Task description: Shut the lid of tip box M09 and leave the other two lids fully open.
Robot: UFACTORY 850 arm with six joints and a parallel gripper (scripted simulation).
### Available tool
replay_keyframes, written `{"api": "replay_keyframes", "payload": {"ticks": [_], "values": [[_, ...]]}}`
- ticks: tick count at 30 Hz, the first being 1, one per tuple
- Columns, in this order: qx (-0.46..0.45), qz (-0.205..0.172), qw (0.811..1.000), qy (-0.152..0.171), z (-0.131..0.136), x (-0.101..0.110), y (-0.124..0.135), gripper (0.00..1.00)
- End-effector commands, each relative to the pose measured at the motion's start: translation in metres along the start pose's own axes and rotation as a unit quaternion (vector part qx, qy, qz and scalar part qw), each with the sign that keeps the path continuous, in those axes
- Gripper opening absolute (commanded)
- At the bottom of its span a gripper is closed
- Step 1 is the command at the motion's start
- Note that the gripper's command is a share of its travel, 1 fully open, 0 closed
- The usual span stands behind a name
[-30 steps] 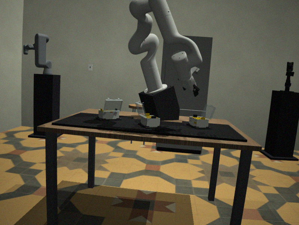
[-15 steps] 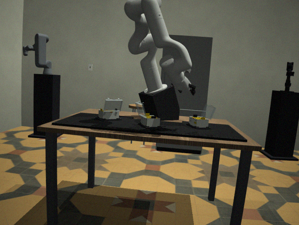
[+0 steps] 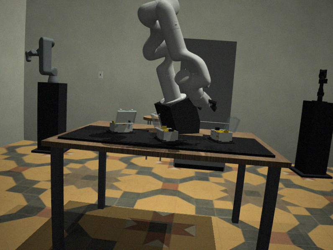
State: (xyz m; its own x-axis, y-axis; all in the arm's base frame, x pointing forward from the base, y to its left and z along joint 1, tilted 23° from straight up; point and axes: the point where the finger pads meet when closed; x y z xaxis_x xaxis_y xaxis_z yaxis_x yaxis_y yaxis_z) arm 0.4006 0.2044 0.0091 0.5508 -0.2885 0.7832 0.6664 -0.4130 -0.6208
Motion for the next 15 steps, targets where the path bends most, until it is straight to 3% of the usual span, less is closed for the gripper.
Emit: {"api": "replay_keyframes", "payload": {"ticks": [1,15], "values": [[0.001,0.0,1.0,0.001,-0.003,-0.012,0.022,1.0],[0.001,0.0,1.0,0.001,-0.011,-0.042,0.073,1.0]]}}
Point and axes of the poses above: the point where the finger pads meet when closed, its own x axis back along the fingers, its own z axis across the jaws, y = z × x, and after that the axes turned 9 degrees about x, right-handed
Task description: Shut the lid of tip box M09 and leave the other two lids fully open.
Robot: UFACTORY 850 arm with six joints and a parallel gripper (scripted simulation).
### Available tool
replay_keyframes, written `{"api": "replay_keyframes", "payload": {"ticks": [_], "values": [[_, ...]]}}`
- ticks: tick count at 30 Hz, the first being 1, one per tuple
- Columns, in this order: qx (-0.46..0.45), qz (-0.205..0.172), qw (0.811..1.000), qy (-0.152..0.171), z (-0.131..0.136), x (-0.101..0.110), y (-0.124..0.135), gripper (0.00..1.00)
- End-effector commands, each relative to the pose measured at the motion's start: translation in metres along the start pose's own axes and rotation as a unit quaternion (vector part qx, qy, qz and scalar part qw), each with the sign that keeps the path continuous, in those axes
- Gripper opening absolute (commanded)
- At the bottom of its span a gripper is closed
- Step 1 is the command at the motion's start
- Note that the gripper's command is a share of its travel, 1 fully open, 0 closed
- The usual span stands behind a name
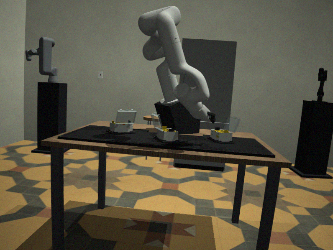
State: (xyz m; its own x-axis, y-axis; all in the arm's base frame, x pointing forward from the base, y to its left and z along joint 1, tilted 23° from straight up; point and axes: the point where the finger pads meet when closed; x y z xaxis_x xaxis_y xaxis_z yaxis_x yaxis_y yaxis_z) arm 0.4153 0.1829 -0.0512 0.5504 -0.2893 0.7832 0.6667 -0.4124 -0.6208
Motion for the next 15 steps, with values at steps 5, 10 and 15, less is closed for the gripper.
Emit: {"api": "replay_keyframes", "payload": {"ticks": [5,10,15], "values": [[0.0,0.0,1.0,0.0,-0.005,-0.022,0.038,1.0],[0.0,0.0,1.0,0.0,-0.008,-0.034,0.06,1.0],[0.0,0.0,1.0,0.0,-0.01,-0.042,0.073,1.0]]}}
Point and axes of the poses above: the point where the finger pads meet when closed, its own x axis back along the fingers, its own z axis across the jaws, y = z × x, and after that the axes turned 9 degrees about x, right-handed
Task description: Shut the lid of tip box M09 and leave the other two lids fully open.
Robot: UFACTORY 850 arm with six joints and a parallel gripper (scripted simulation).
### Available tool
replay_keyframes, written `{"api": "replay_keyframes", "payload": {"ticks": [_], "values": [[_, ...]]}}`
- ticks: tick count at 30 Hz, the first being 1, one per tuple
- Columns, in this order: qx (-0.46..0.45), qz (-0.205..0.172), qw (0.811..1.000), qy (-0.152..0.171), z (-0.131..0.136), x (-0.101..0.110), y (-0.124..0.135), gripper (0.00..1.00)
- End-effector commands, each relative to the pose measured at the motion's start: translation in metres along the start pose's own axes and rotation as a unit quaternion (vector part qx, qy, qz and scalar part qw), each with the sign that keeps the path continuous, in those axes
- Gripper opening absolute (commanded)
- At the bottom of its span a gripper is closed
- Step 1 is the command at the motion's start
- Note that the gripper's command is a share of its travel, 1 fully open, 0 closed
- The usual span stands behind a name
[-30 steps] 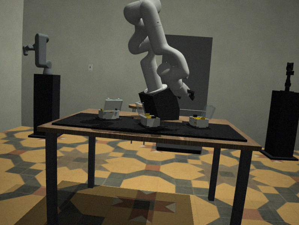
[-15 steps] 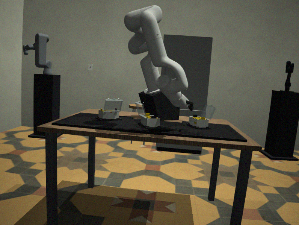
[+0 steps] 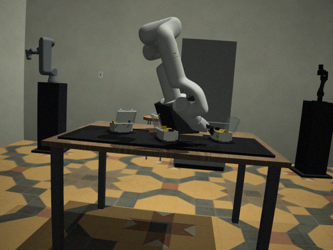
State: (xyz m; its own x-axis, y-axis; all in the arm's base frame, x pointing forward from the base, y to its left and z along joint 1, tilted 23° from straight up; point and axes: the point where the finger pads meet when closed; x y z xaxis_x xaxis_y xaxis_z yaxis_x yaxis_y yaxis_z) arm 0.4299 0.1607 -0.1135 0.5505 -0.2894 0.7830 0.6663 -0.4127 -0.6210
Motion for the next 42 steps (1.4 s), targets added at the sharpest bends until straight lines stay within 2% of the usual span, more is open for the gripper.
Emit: {"api": "replay_keyframes", "payload": {"ticks": [1,3,42], "values": [[0.001,0.0,1.0,0.0,-0.0013,-0.0099,0.0192,1.0],[0.001,0.0,1.0,0.0,-0.0027,-0.0149,0.0278,1.0],[0.001,0.0,1.0,0.0,-0.0026,-0.0148,0.0278,1.0]]}}
Point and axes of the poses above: the point where the finger pads meet when closed, its own x axis back along the fingers, its own z axis across the jaws, y = z × x, and after that the axes turned 9 degrees about x, right-handed
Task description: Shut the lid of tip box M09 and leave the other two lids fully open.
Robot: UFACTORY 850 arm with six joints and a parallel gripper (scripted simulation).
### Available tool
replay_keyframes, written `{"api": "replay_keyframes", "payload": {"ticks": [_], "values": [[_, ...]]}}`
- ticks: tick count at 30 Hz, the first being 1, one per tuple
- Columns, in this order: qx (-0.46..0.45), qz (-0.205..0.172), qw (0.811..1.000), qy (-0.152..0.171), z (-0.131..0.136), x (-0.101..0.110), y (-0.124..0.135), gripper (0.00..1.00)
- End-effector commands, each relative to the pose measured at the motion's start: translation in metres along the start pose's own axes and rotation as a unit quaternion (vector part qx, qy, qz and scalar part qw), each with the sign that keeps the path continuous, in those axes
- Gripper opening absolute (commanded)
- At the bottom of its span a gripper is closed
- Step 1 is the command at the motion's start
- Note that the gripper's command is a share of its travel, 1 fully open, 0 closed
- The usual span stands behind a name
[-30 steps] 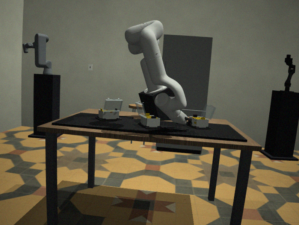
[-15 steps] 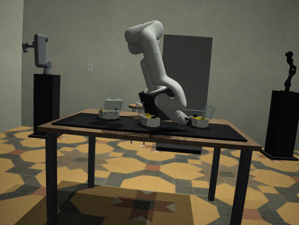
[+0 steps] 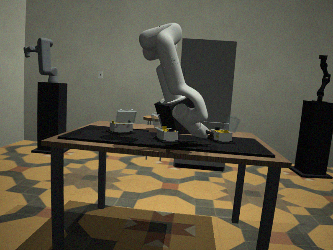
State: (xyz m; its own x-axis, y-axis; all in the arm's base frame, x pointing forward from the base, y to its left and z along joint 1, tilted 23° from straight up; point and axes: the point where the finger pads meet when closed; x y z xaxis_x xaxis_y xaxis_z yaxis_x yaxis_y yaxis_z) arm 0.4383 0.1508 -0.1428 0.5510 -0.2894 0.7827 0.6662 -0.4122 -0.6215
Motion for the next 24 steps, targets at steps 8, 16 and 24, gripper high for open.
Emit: {"api": "replay_keyframes", "payload": {"ticks": [8,16,24], "values": [[0.0,0.0,1.0,0.0,0.0006,0.0007,-0.0001,1.0],[0.0,0.0,1.0,0.0,0.0006,0.0007,-0.0001,1.0],[0.0,0.0,1.0,0.0,0.0013,0.0031,-0.0043,1.0]]}}
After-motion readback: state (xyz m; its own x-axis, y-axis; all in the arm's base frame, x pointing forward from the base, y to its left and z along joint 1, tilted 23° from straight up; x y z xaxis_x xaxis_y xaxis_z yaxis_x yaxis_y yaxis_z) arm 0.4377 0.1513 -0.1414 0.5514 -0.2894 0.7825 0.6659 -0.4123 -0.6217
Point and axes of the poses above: the point where the finger pads meet when closed, its own x axis back along the fingers, its own z axis across the jaws, y = z × x, and after that the axes turned 9 degrees about x, right-handed
